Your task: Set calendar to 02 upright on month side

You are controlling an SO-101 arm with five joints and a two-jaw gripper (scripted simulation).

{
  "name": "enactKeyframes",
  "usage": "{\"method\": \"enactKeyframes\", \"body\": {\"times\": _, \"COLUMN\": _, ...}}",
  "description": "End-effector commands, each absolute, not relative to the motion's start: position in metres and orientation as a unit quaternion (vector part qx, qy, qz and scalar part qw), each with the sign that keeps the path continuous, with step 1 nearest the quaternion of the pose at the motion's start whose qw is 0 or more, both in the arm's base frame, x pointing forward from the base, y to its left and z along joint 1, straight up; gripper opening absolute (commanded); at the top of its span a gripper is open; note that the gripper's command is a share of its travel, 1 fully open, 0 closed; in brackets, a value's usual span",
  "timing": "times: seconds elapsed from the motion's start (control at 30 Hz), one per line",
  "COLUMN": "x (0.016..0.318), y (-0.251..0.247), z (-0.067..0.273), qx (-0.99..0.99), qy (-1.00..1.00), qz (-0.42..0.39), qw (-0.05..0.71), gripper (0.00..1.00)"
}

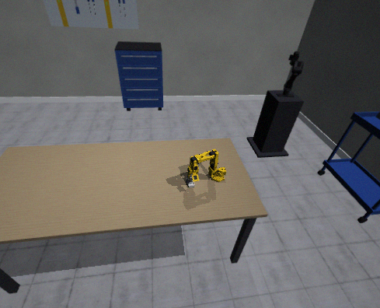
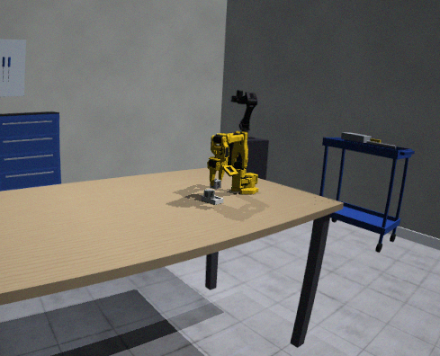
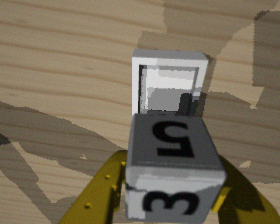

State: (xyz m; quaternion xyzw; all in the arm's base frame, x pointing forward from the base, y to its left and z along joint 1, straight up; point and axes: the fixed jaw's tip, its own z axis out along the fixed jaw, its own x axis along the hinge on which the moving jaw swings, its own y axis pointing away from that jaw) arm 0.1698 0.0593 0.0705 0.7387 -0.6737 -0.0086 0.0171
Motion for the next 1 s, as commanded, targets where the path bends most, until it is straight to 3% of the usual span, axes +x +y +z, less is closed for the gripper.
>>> {"method": "enactKeyframes", "body": {"times": 0.0, "x": 0.18, "y": 0.051, "z": 0.081, "qx": 0.717, "qy": -0.697, "qz": 0.009, "qw": -0.015, "gripper": 0.0}}
{"method": "enactKeyframes", "body": {"times": 0.5, "x": 0.19, "y": -0.023, "z": 0.075, "qx": 0.567, "qy": -0.824, "qz": 0.012, "qw": -0.013, "gripper": 0.0}}
{"method": "enactKeyframes", "body": {"times": 0.97, "x": 0.163, "y": -0.109, "z": 0.068, "qx": 0.361, "qy": -0.933, "qz": 0.015, "qw": -0.01, "gripper": 0.0}}
